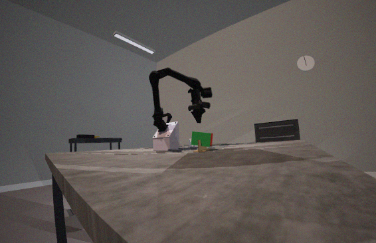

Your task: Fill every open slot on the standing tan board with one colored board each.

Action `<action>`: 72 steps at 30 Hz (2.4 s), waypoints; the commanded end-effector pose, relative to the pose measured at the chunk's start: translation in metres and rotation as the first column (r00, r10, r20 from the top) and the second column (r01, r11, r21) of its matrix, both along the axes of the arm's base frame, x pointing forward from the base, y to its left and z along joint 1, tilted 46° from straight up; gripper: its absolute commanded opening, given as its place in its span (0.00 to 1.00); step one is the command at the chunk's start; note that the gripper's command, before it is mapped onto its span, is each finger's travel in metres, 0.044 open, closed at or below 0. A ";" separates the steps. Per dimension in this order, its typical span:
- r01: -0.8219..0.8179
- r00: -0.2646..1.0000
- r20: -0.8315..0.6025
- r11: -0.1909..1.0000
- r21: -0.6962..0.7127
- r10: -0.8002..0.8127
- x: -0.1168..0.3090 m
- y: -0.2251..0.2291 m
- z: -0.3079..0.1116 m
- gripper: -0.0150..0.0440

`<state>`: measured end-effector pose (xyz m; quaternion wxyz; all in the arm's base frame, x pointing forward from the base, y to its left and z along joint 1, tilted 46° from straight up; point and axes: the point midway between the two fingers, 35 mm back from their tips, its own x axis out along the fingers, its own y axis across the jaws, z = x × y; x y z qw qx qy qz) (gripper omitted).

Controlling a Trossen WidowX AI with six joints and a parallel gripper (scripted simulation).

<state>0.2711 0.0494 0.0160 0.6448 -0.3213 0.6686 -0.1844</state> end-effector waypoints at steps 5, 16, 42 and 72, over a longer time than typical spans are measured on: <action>0.037 0.999 -0.022 0.998 -0.048 -0.039 -0.083 0.051 -0.042 0.57; 0.038 0.999 -0.020 0.998 -0.052 -0.040 -0.083 0.002 -0.085 0.57; 0.039 0.999 -0.020 0.998 -0.054 -0.040 -0.086 -0.026 -0.113 0.57; 0.039 0.999 -0.020 0.998 -0.056 -0.040 -0.087 -0.055 -0.141 0.43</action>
